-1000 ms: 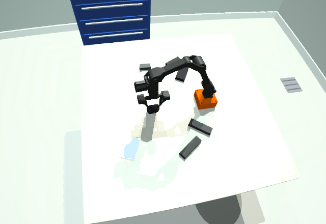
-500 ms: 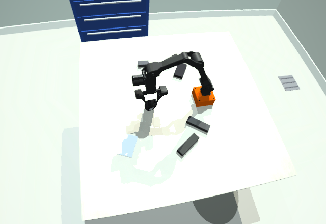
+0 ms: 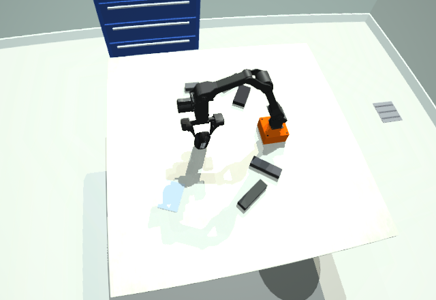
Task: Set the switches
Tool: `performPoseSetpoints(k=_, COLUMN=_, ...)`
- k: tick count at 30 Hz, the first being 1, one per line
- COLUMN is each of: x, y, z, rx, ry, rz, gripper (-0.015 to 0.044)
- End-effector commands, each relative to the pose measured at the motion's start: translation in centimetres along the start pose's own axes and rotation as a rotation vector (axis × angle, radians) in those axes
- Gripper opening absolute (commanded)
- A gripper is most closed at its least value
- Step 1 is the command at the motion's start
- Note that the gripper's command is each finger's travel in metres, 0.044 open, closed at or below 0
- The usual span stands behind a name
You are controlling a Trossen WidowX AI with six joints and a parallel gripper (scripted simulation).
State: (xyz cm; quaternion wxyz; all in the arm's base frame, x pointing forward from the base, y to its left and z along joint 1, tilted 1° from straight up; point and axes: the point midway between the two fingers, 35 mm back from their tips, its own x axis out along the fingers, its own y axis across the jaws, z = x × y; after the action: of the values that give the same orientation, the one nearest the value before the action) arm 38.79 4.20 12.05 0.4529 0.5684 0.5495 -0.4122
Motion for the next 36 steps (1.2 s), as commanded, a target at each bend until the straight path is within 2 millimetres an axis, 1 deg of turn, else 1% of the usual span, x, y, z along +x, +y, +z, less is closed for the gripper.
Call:
performPoseSetpoints(k=1, x=-0.2, y=0.0, z=0.8, rx=0.003, ry=-0.026, rz=0.001, gripper=0.0336)
performPoseSetpoints(k=36, x=-0.9, y=0.0, z=3.4, rx=0.003, ry=-0.109, rz=0.0, gripper=0.0336)
